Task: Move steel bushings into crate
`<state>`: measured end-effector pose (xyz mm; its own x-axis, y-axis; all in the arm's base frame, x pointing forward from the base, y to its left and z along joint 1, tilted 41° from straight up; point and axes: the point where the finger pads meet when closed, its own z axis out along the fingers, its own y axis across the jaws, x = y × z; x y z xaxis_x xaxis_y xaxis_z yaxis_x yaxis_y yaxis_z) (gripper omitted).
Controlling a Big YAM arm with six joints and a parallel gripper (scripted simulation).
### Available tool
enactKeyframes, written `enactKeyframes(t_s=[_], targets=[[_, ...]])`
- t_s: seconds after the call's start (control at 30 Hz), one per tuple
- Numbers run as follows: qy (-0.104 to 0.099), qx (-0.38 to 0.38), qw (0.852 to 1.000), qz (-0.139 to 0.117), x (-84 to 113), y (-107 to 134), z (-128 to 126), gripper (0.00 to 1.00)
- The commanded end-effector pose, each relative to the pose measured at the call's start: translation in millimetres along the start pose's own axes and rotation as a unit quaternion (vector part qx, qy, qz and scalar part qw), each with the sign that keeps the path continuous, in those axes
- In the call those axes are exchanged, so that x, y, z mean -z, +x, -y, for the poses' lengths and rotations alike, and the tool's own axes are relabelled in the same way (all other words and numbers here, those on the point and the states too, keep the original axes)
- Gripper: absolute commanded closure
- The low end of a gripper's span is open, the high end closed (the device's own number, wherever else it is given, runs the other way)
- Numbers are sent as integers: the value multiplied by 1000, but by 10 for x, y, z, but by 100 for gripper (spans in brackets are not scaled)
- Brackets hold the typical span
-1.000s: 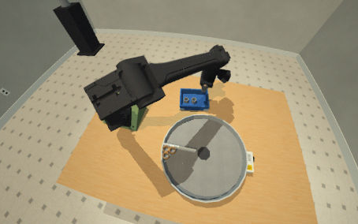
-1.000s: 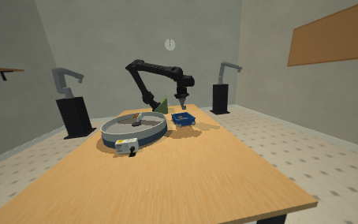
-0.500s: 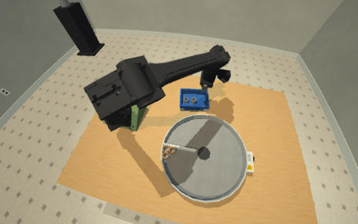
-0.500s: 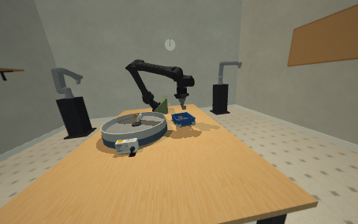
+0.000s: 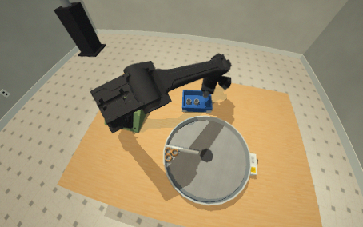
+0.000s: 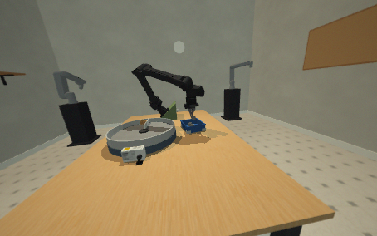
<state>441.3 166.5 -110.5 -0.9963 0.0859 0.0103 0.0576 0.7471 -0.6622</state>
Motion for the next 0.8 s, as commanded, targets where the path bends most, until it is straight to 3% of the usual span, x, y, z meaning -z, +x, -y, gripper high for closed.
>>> enactKeyframes(t_s=[0.0, 0.13, 0.17, 0.2, 0.3, 0.43, 0.77], targets=[[-2, 6, 1000, -2, -251, -40, -24, 100], [-3, 9, 1000, 3, -343, -29, -60, 100], [-21, 3, 999, 30, -42, -157, -113, 100], [-22, 1, 999, 32, -25, -175, -115, 100], [-23, -1, 999, 31, -35, -191, -100, 100], [-14, -1, 1000, 13, -245, -167, -89, 100], [-17, -2, 1000, 18, -170, -181, -75, 100]])
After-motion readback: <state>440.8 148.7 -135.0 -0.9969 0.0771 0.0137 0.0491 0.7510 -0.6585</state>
